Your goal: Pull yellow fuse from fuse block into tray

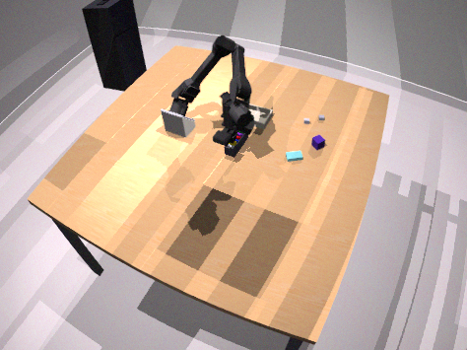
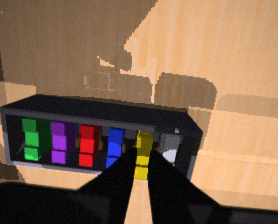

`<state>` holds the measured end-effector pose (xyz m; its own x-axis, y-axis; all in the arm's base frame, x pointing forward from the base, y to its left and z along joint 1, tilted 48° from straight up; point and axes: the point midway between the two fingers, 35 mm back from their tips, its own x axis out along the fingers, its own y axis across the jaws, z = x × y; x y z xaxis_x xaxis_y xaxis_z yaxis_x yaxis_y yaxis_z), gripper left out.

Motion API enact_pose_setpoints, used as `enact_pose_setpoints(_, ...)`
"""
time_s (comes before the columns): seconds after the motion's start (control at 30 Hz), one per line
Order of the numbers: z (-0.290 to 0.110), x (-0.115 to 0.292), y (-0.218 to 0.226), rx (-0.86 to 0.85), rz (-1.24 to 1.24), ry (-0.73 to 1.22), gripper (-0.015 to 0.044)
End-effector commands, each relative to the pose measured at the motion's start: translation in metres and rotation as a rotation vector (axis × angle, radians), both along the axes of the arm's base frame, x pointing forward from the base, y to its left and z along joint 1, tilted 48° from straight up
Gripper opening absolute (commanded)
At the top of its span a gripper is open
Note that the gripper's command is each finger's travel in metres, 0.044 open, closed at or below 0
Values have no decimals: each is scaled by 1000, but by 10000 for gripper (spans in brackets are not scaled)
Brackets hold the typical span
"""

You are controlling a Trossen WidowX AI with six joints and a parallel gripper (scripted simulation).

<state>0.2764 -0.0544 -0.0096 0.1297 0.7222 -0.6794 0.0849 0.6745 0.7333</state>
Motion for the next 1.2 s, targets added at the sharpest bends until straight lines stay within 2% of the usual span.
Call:
enact_pose_setpoints(0.0, 1, 0, -2, -5, 4, -2, 0)
enact_pose_setpoints(1.17, 13, -2, -15, -3, 2, 0, 0)
